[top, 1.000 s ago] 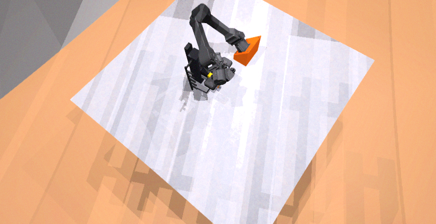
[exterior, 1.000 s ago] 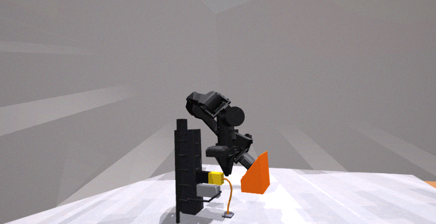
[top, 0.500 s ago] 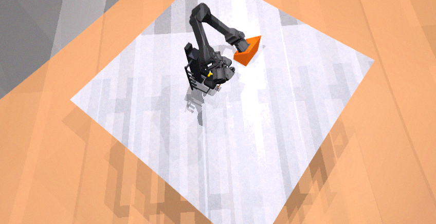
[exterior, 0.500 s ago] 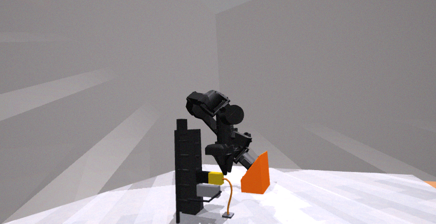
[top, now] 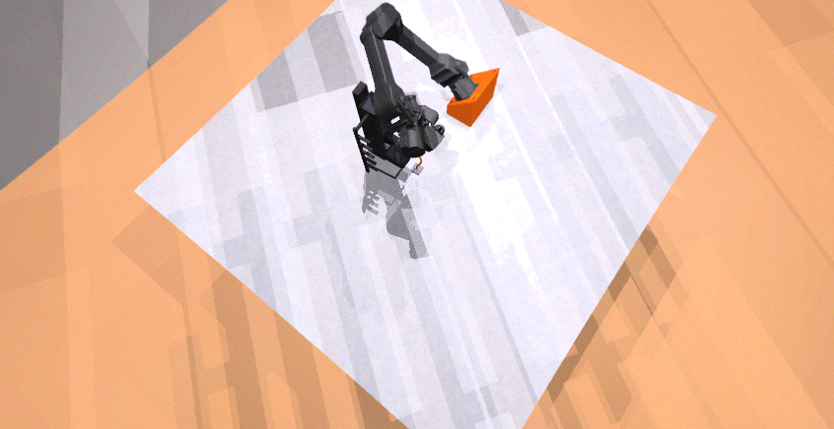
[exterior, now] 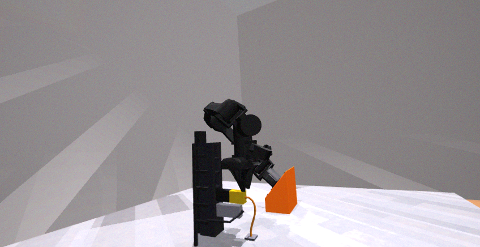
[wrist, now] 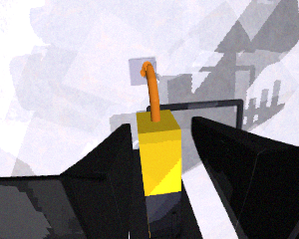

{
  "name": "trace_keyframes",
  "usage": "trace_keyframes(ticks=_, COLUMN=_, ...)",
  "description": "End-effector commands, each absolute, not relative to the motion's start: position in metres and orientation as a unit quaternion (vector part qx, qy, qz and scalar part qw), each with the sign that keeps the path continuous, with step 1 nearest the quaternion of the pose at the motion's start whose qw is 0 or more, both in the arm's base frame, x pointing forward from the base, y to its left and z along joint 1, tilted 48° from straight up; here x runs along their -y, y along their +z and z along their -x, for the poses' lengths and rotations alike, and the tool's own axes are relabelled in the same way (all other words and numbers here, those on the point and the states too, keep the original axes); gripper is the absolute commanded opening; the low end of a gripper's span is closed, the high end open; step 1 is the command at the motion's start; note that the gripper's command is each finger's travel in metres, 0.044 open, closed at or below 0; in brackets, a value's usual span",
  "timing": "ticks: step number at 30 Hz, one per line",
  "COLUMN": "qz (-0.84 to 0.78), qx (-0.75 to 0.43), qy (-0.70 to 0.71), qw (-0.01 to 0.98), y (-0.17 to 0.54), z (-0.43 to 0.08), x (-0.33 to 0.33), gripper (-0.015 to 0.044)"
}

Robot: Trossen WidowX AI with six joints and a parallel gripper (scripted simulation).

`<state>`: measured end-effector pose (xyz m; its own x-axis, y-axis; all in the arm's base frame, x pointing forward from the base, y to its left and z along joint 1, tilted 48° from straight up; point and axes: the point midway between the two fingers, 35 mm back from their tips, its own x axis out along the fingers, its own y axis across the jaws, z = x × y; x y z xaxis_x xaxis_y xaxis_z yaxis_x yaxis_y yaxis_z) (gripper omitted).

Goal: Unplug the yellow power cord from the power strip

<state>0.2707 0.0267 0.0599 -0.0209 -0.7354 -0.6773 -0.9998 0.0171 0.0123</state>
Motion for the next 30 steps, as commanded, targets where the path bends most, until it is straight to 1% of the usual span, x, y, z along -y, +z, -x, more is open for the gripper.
trace_keyframes(ticks=1, qz=0.653, qx=-0.665, qy=0.26, qw=0.251, y=0.065, z=-0.27, x=-0.022, gripper=0.016)
trace_keyframes(ticks=10, qz=0.653, qx=-0.665, qy=0.26, qw=0.251, y=0.073, z=-0.27, x=-0.015, gripper=0.016)
trace_keyframes(ticks=23, qz=0.654, qx=-0.665, qy=0.26, qw=0.251, y=0.065, z=-0.27, x=-0.006, gripper=0.016)
trace_keyframes(ticks=27, qz=0.651, qx=-0.666, qy=0.258, qw=0.255, y=0.067, z=-0.27, x=-0.008, gripper=0.0055)
trace_keyframes(ticks=30, qz=0.651, qx=-0.666, qy=0.258, qw=0.255, y=0.067, z=-0.27, x=-0.008, gripper=0.0035)
